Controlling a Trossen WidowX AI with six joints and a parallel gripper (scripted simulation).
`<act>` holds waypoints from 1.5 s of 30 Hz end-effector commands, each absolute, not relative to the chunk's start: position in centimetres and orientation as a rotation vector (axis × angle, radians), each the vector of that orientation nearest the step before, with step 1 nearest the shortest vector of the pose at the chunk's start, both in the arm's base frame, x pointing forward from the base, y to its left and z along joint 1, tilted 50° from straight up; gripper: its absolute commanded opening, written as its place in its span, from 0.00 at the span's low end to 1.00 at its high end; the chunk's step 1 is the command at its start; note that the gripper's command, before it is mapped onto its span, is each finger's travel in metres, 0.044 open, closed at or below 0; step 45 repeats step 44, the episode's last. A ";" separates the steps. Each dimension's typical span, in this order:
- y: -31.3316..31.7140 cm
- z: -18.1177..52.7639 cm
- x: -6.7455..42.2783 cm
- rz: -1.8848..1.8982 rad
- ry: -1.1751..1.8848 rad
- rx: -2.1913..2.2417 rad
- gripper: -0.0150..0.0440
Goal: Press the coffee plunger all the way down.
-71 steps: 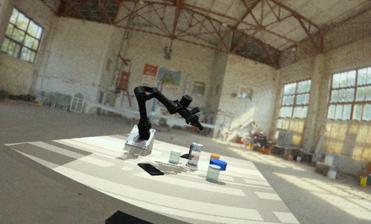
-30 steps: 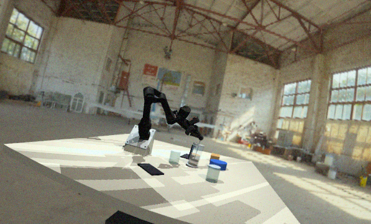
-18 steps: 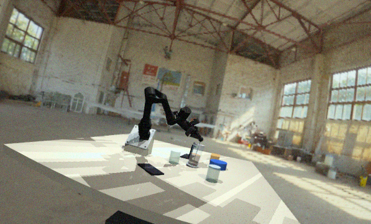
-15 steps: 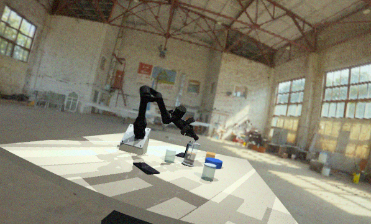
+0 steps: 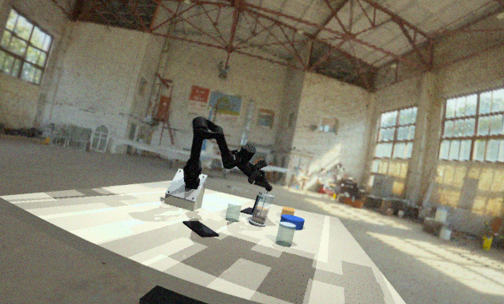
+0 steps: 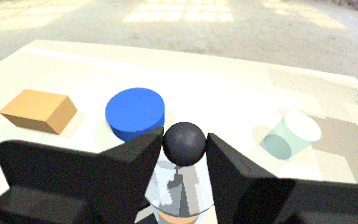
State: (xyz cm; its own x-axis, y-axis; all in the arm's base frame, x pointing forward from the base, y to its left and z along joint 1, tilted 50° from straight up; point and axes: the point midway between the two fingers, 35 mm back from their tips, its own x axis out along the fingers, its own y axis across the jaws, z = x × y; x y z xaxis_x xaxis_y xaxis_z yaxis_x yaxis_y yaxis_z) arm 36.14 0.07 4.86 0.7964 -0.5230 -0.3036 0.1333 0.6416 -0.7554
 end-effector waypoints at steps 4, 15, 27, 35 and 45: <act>0.1 4.9 36.1 -0.395 0.538 -0.793 0.47; 0.1 4.9 36.1 -0.395 0.538 -0.793 0.78; 1.5 5.9 36.3 -0.393 0.547 -0.789 1.00; 5.9 10.5 35.2 -0.392 0.555 -0.796 1.00; 5.9 10.3 35.2 -0.392 0.555 -0.796 1.00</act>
